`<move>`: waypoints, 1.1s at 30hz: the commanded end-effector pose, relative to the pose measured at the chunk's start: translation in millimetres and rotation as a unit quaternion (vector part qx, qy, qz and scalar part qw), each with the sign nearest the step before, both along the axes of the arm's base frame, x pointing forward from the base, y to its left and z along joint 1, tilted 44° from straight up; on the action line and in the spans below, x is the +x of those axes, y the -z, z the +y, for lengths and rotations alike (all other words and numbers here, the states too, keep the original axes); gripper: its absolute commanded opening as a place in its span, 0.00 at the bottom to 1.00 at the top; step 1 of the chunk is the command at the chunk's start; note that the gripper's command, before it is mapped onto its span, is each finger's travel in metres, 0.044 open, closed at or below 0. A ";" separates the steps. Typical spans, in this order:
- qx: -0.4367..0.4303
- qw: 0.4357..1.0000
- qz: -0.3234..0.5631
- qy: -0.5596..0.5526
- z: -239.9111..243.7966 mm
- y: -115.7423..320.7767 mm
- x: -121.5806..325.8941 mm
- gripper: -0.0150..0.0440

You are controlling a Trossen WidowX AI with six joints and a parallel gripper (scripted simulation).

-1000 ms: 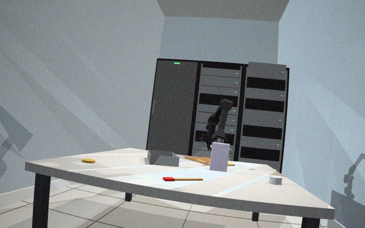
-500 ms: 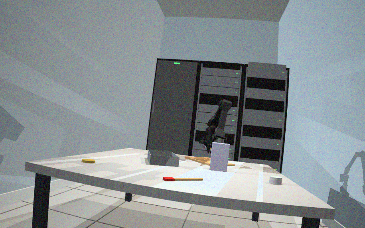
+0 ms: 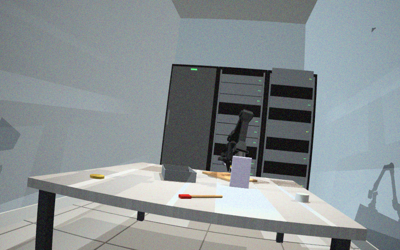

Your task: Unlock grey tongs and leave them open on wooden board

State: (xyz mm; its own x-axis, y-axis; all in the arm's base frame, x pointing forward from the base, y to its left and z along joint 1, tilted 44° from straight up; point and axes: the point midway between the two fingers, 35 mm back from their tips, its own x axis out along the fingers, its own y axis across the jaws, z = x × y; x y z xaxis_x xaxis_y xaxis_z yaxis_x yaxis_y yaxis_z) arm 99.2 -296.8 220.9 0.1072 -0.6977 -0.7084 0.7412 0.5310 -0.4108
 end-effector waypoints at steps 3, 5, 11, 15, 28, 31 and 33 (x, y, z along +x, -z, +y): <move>-0.003 1.000 0.000 -0.004 -1.6 1.2 0.5 0.00; 0.001 1.000 0.000 0.000 -1.2 2.3 0.0 0.09; 0.001 1.000 0.000 0.000 -1.2 2.3 0.0 0.36; 0.001 1.000 0.000 0.000 -1.2 2.3 0.0 0.53; 0.002 1.000 0.000 0.000 -0.1 2.6 1.5 1.00; 0.012 1.000 -0.002 0.002 9.5 4.9 13.9 1.00; 0.021 1.000 -0.004 0.003 21.3 7.1 27.7 1.00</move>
State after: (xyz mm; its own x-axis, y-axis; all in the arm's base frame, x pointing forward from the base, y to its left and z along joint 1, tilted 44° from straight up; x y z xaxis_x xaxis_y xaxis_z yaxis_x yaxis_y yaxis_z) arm 112.1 -287.4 215.0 0.1021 -0.6805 -0.7256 0.7466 0.5345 -0.3961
